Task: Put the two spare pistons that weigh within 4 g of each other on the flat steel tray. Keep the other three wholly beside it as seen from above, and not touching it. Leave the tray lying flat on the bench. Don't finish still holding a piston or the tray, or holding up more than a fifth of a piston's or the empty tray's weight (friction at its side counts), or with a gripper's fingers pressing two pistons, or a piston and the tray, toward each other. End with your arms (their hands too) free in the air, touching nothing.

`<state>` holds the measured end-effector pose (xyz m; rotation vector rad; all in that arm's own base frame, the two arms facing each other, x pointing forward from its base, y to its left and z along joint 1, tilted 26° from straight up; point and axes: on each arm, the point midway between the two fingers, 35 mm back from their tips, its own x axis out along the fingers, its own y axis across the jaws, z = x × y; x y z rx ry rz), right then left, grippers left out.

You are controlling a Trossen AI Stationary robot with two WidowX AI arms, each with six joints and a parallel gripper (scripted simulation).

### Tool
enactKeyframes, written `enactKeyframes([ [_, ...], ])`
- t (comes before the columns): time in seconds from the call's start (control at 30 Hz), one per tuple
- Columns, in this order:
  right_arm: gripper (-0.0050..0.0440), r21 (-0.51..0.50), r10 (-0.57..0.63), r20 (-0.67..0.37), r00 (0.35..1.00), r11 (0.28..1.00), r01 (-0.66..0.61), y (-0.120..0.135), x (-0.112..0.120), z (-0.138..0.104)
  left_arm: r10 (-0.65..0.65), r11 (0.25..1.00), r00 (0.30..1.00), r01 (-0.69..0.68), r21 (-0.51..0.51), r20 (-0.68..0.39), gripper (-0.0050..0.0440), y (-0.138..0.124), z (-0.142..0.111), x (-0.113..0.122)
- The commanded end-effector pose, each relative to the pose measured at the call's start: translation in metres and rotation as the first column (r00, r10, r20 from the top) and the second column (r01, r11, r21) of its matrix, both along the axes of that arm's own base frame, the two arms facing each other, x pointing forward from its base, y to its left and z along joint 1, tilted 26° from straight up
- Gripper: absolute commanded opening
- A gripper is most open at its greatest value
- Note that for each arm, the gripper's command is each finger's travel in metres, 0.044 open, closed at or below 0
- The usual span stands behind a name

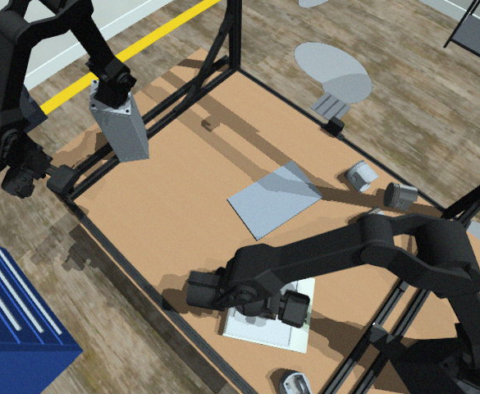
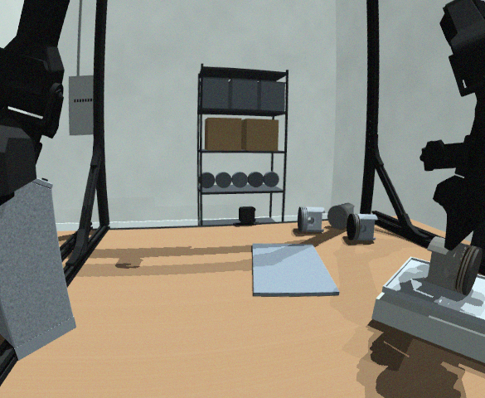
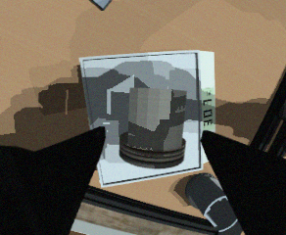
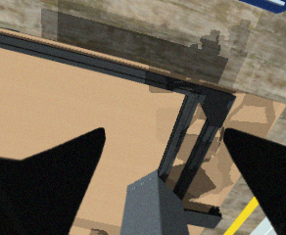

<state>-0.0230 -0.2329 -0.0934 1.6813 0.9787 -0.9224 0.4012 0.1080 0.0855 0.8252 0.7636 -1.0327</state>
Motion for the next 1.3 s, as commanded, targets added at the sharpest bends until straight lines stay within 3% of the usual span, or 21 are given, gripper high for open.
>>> enactKeyframes([
  [0.0,0.044,0.001,0.0,0.002,1.0,1.0,0.0,0.0,0.0,0.0,-0.001,1.0,1.0,0.001,-0.009,-0.02,0.0378,-0.005,-0.013,0.0],
  [1.07,0.044,0.001,0.0,0.002,1.0,1.0,0.0,0.0,0.0,0.0,0.0,1.0,1.0,0.0,-0.01,-0.024,0.0378,-0.024,-0.051,0.013],
  [1.1,0.044,0.001,0.0,0.002,1.0,1.0,0.0,0.0,0.0,0.0,0.0,1.0,1.0,0.0,-0.01,-0.024,0.0158,-0.024,-0.051,0.013],
  [1.27,0.044,0.001,0.0,0.002,1.0,1.0,0.0,0.0,0.0,0.0,0.0,1.0,1.0,0.0,-0.01,-0.024,0.0158,-0.024,-0.051,0.013],
])
